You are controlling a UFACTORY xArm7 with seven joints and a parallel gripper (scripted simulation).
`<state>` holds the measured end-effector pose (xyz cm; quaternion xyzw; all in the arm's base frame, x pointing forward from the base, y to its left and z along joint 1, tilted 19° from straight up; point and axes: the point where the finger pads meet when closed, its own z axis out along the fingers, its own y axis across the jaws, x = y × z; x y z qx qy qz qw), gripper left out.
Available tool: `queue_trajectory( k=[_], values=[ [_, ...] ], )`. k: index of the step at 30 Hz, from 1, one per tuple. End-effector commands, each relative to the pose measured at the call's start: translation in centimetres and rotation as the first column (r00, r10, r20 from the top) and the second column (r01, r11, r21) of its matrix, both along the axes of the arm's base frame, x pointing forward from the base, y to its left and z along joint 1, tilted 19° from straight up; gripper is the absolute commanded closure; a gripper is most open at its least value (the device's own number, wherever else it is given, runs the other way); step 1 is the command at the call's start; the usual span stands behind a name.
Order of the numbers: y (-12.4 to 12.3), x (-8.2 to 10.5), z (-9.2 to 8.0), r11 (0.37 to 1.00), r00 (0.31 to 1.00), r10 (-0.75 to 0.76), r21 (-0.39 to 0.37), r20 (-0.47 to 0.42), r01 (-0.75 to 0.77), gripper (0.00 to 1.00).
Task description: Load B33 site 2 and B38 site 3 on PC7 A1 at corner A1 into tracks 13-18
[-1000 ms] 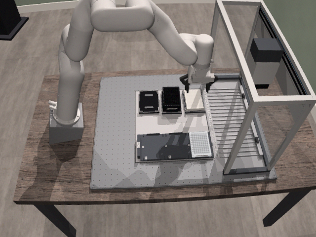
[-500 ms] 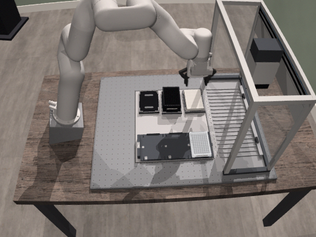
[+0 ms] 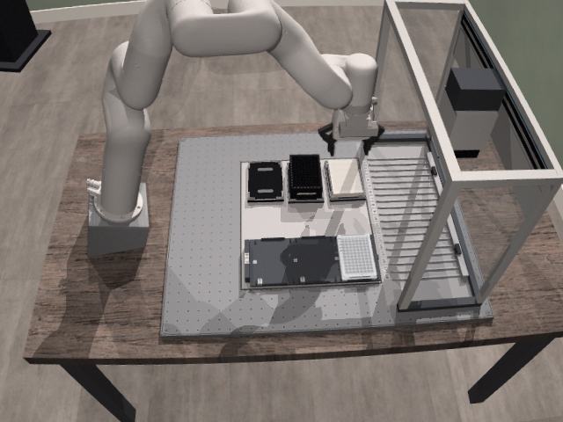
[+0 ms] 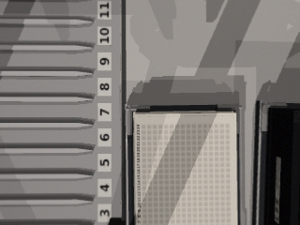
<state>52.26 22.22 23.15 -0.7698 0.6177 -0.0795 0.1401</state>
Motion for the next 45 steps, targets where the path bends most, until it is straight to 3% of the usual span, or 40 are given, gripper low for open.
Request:
queue_trajectory(
  k=[1,45],
  values=[
    [0.1,0.3,-0.1,1.000,1.000,0.000,0.003,0.006,0.000,0.00],
    [0.9,2.3,-6.5,1.000,1.000,0.000,0.003,0.006,0.000,0.00]
  ],
)
